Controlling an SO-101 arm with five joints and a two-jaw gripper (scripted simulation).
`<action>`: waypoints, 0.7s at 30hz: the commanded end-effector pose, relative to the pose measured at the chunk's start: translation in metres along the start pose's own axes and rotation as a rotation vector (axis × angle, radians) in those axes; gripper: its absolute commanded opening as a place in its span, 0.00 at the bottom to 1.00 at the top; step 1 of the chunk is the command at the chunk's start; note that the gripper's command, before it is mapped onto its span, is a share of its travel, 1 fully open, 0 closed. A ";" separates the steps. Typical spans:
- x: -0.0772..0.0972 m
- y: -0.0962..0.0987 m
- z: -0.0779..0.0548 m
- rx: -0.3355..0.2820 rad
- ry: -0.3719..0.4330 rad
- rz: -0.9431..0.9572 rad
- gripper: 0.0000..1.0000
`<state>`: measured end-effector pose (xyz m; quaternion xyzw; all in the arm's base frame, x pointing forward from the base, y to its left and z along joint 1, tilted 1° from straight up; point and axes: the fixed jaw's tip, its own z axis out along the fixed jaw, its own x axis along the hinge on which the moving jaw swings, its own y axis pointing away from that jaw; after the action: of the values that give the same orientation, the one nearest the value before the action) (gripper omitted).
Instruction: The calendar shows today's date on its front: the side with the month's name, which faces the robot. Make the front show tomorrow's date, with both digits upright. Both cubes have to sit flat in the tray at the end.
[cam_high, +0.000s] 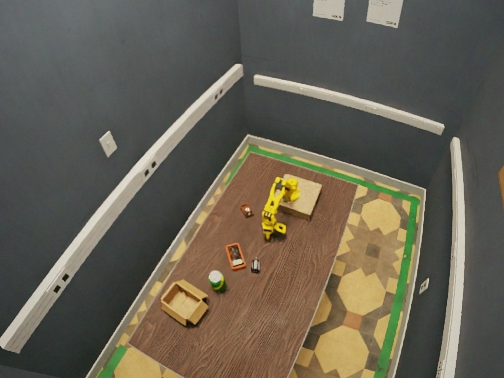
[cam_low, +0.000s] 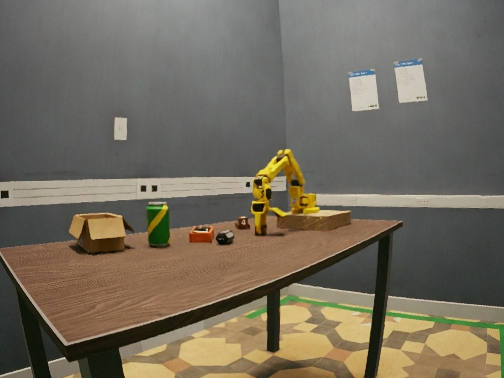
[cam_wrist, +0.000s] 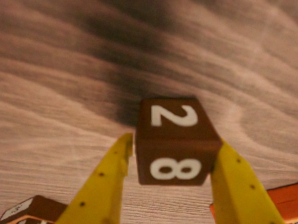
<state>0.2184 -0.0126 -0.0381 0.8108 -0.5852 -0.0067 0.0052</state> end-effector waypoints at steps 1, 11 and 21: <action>-0.002 0.001 0.002 -0.015 -0.007 -0.003 0.22; -0.002 0.000 0.002 -0.015 -0.007 -0.003 0.21; -0.002 0.000 0.002 -0.015 -0.007 -0.003 0.17</action>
<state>0.2189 -0.0123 -0.0384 0.8112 -0.5847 -0.0079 0.0060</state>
